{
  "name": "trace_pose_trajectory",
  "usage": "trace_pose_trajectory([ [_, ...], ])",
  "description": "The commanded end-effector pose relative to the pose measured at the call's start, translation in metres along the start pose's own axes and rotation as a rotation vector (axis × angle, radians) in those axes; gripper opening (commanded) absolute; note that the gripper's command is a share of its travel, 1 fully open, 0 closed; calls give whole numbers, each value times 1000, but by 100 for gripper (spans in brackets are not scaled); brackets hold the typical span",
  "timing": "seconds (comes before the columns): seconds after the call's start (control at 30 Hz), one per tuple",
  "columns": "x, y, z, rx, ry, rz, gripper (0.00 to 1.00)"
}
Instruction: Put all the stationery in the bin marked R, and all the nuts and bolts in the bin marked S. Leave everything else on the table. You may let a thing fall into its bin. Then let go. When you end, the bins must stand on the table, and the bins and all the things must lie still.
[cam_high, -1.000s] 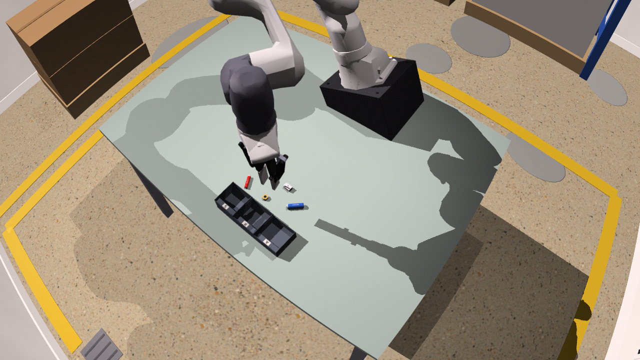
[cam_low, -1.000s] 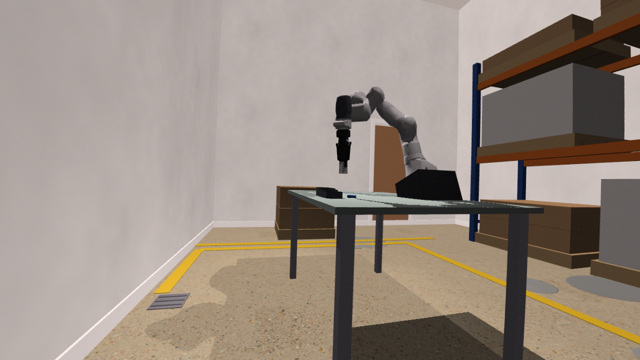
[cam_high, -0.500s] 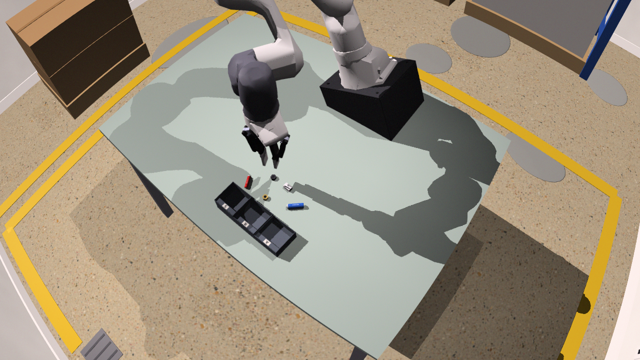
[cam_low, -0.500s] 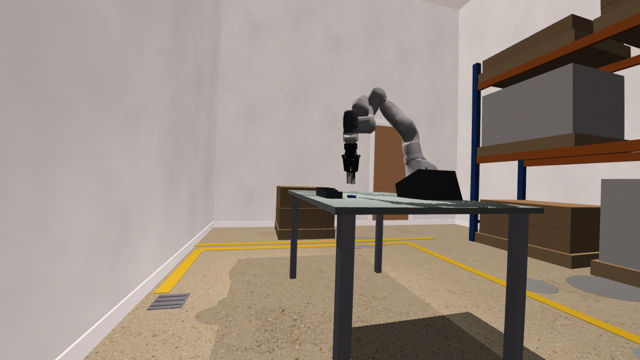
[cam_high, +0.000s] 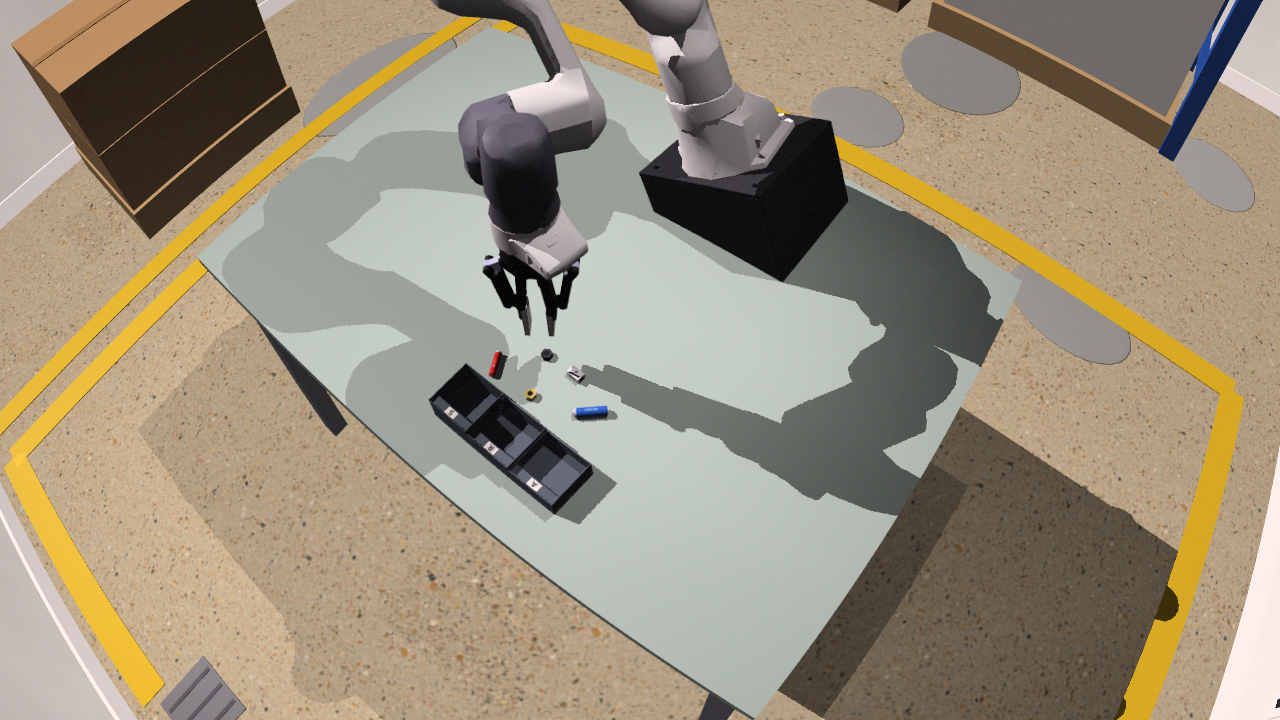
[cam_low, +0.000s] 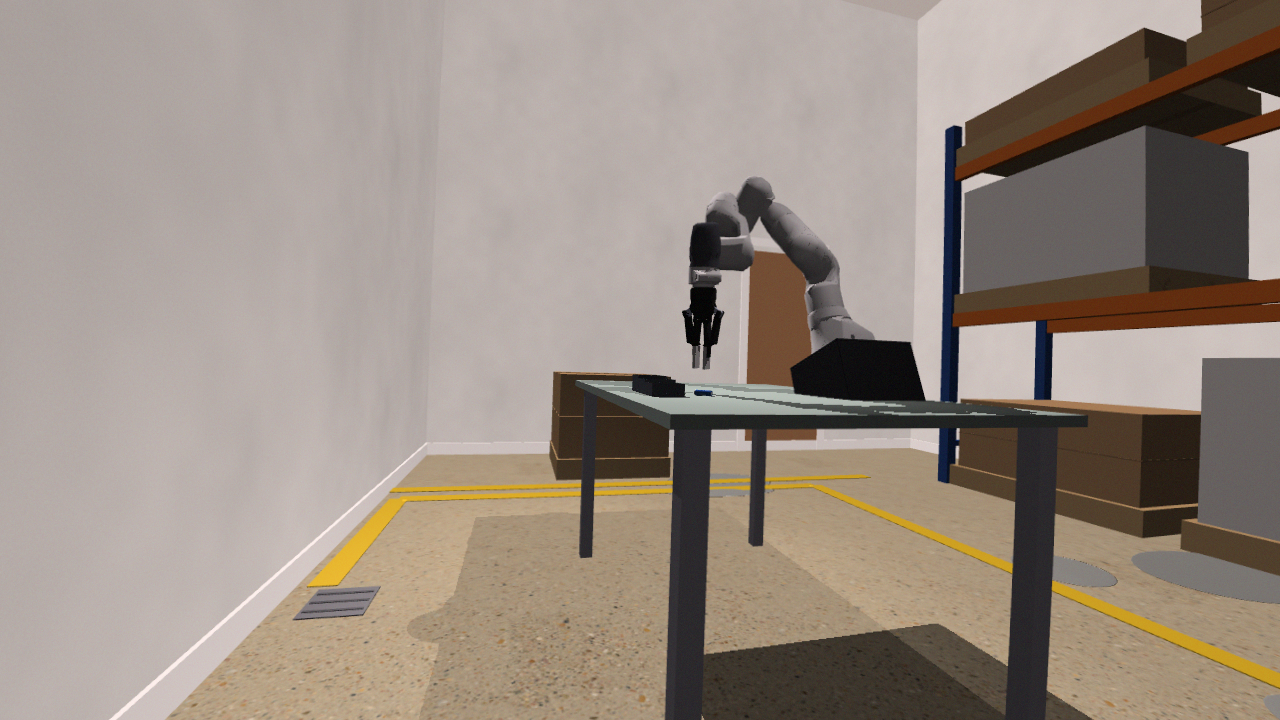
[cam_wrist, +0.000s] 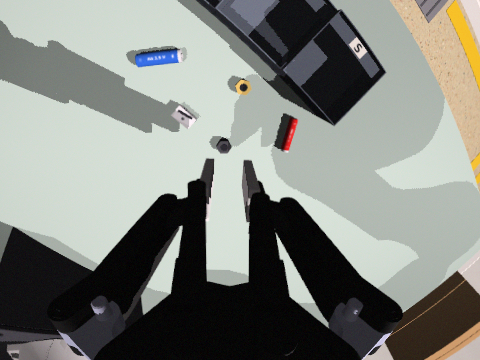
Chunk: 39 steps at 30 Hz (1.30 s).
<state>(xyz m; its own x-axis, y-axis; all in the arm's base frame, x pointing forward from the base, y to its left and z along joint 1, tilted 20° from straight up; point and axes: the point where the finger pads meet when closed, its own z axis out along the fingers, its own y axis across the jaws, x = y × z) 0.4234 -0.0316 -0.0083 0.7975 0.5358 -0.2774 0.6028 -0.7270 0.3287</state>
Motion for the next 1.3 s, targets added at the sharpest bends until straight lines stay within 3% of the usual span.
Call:
trace_pose_trajectory([
  [0.0, 3, 0, -1, 8, 23, -140, 19],
  [0.93, 2, -2, -1, 30, 93, -535, 19],
  [1.27, 1, -2, -1, 30, 93, -539, 19],
])
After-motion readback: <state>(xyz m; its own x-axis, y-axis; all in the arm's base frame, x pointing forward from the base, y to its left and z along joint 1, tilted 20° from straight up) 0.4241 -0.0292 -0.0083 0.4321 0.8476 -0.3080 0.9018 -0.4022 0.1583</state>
